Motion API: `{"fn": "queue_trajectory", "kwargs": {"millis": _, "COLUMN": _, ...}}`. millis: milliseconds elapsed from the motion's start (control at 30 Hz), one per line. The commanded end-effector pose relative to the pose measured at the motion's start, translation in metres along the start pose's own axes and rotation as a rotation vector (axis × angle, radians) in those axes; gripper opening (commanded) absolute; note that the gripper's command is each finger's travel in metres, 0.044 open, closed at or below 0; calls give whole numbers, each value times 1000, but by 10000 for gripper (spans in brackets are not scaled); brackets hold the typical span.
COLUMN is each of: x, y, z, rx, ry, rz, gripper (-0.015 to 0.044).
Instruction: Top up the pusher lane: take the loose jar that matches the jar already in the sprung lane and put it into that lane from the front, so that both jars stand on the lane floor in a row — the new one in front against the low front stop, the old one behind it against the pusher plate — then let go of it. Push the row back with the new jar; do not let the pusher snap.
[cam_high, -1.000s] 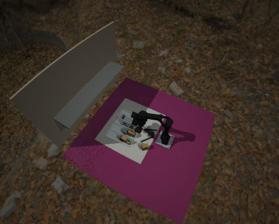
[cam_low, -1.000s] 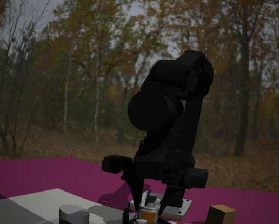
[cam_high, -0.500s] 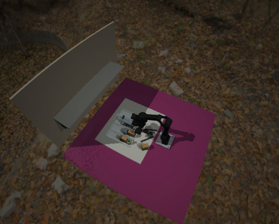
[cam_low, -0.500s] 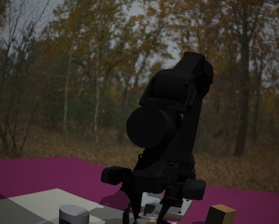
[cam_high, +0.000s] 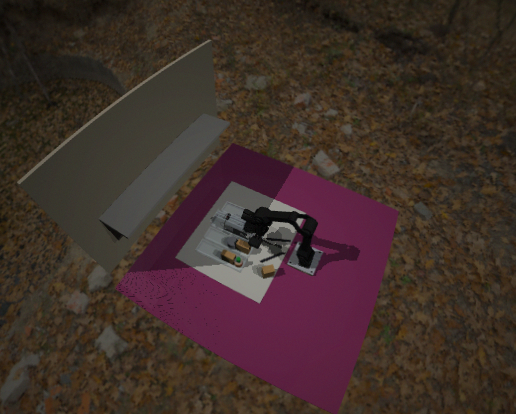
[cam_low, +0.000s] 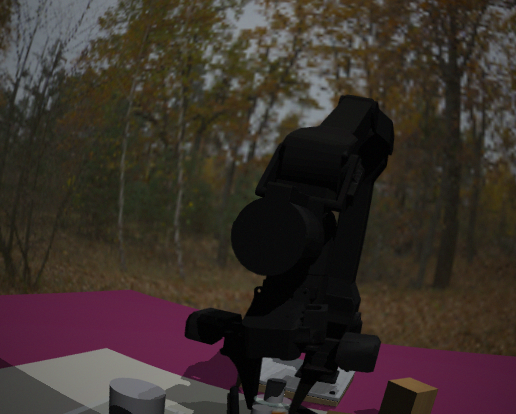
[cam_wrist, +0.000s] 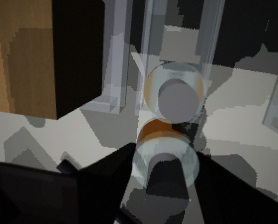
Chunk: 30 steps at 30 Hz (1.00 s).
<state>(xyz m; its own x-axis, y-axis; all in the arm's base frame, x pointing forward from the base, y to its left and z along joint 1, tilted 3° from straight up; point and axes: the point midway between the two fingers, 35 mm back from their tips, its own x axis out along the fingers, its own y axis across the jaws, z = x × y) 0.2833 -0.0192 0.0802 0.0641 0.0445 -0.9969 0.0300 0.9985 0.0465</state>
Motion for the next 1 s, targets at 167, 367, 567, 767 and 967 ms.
{"fn": "queue_trajectory", "kwargs": {"millis": 167, "x": -1, "y": -1, "z": 4, "rx": 4, "ry": -4, "rz": -4, "gripper": 0}}
{"fn": "queue_trajectory", "kwargs": {"millis": 367, "x": -1, "y": -1, "z": 7, "rx": 4, "ry": -4, "rz": -4, "gripper": 0}}
{"fn": "queue_trajectory", "kwargs": {"millis": 567, "x": -1, "y": -1, "z": 9, "rx": 4, "ry": -4, "rz": -4, "gripper": 0}}
{"fn": "queue_trajectory", "kwargs": {"millis": 767, "x": -1, "y": -1, "z": 11, "rx": 4, "ry": -4, "rz": -4, "gripper": 0}}
{"fn": "queue_trajectory", "kwargs": {"millis": 967, "x": -1, "y": -1, "z": 13, "rx": 4, "ry": -5, "rz": -4, "gripper": 0}}
